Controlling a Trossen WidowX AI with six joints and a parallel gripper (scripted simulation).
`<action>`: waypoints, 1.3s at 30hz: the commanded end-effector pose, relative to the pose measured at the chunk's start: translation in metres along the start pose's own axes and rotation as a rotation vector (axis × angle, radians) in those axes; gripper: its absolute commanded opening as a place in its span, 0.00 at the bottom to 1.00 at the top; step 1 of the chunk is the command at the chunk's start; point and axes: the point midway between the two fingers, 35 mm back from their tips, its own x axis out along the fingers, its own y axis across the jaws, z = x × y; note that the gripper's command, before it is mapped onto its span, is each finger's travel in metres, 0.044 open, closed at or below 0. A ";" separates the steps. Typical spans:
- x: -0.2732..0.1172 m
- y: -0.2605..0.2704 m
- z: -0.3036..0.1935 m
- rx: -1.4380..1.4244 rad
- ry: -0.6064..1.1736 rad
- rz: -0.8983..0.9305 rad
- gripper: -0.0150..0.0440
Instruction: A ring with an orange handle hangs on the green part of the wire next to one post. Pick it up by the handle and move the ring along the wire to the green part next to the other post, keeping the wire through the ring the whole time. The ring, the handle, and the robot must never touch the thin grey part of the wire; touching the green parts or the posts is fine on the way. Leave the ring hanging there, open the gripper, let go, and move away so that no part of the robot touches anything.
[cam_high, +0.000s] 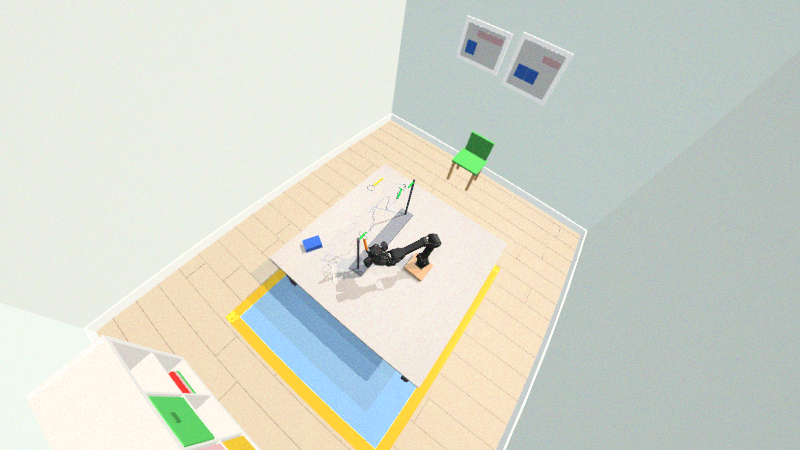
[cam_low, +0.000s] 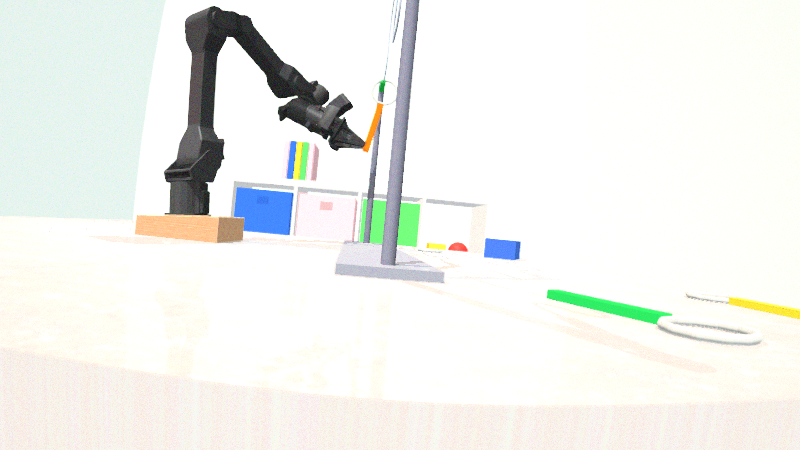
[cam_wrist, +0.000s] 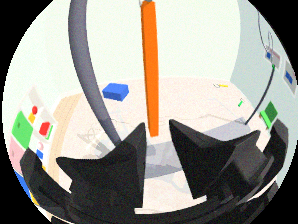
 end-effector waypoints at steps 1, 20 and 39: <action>-0.010 0.001 0.000 0.004 0.000 0.000 0.53; -0.048 0.000 0.000 0.006 -0.002 -0.002 0.53; -0.079 0.001 -0.002 0.003 0.006 0.000 0.70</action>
